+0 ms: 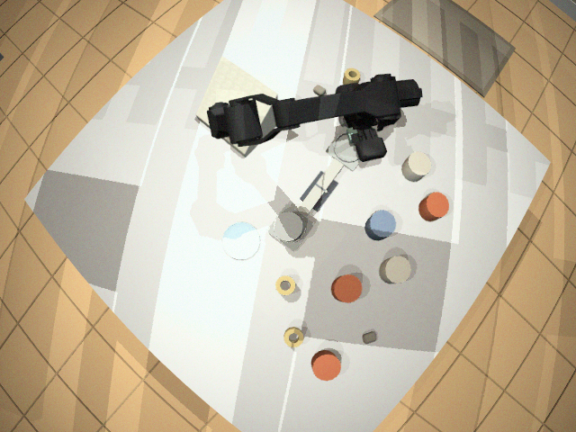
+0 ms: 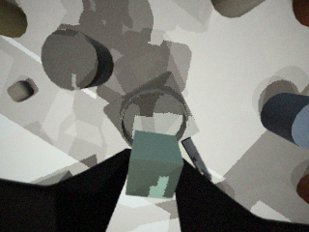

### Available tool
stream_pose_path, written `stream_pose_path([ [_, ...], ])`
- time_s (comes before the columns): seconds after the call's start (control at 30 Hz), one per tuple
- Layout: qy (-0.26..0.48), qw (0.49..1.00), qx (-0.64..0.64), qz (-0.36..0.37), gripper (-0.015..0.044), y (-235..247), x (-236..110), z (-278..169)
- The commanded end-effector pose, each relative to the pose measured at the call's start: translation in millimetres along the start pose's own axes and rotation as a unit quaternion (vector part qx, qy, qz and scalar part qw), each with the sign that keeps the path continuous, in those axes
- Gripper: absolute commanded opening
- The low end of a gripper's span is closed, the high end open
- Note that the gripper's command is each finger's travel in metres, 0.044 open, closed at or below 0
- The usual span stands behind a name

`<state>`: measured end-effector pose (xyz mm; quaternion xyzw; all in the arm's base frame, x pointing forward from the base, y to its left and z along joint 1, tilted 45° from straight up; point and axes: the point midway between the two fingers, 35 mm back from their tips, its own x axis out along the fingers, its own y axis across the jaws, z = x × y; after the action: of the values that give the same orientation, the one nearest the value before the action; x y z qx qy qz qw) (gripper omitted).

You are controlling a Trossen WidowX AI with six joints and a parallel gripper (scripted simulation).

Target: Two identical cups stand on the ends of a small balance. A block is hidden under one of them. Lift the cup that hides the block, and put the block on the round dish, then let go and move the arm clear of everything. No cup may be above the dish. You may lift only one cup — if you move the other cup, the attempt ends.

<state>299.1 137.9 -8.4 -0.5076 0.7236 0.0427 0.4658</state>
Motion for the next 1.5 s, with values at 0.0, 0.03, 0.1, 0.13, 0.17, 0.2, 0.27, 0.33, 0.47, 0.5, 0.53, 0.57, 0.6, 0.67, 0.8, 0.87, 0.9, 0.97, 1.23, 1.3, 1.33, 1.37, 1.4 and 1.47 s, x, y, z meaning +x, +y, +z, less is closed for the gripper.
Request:
stream_pose_path([
  [0.0, -0.002, 1.0, 0.002, 0.001, 0.0, 2, -19, -2],
  [0.03, -0.002, 1.0, 0.002, 0.001, 0.0, 2, -20, -2],
  [0.1, -0.002, 1.0, 0.002, 0.001, 0.0, 2, -20, -2],
  [0.13, -0.002, 1.0, 0.002, 0.001, 0.0, 1, -20, -2],
  [0.17, -0.002, 1.0, 0.002, 0.001, 0.0, 1, -20, -2],
  [0.2, -0.003, 1.0, 0.001, 0.002, 0.0, -1, -20, -3],
  [0.27, -0.006, 1.0, 0.0, 0.004, 0.0, -6, -19, -6],
  [0.33, -0.009, 1.0, -0.002, 0.007, 0.0, -13, -18, -10],
  [0.47, -0.017, 1.0, -0.005, 0.012, 0.0, -29, -16, -18],
  [0.5, -0.019, 1.0, -0.006, 0.013, 0.0, -33, -16, -21],
  [0.53, -0.022, 1.0, -0.006, 0.014, 0.0, -38, -15, -24],
  [0.57, -0.024, 1.0, -0.006, 0.015, 0.0, -43, -14, -27],
  [0.6, -0.026, 1.0, -0.007, 0.016, 0.0, -47, -13, -30],
  [0.67, -0.031, 0.999, -0.007, 0.017, 0.0, -56, -11, -36],
  [0.8, -0.039, 0.999, -0.007, 0.019, 0.0, -73, -7, -49],
  [0.87, -0.043, 0.999, -0.007, 0.021, 0.0, -82, -5, -57],
  [0.9, -0.045, 0.999, -0.007, 0.021, 0.0, -86, -4, -61],
  [0.97, -0.048, 0.999, -0.007, 0.021, 0.0, -94, -1, -68],
  [1.23, -0.059, 0.998, -0.005, 0.021, 0.0, -121, 9, -102],
  [1.3, -0.062, 0.998, -0.005, 0.02, 0.0, -127, 12, -110],
  [1.33, -0.063, 0.998, -0.005, 0.02, 0.0, -130, 13, -115],
  [1.37, -0.063, 0.998, -0.005, 0.019, 0.0, -132, 15, -119],
  [1.4, -0.064, 0.998, -0.005, 0.019, 0.0, -135, 16, -124],
  [1.47, -0.066, 0.998, -0.004, 0.017, 0.0, -140, 19, -133],
])
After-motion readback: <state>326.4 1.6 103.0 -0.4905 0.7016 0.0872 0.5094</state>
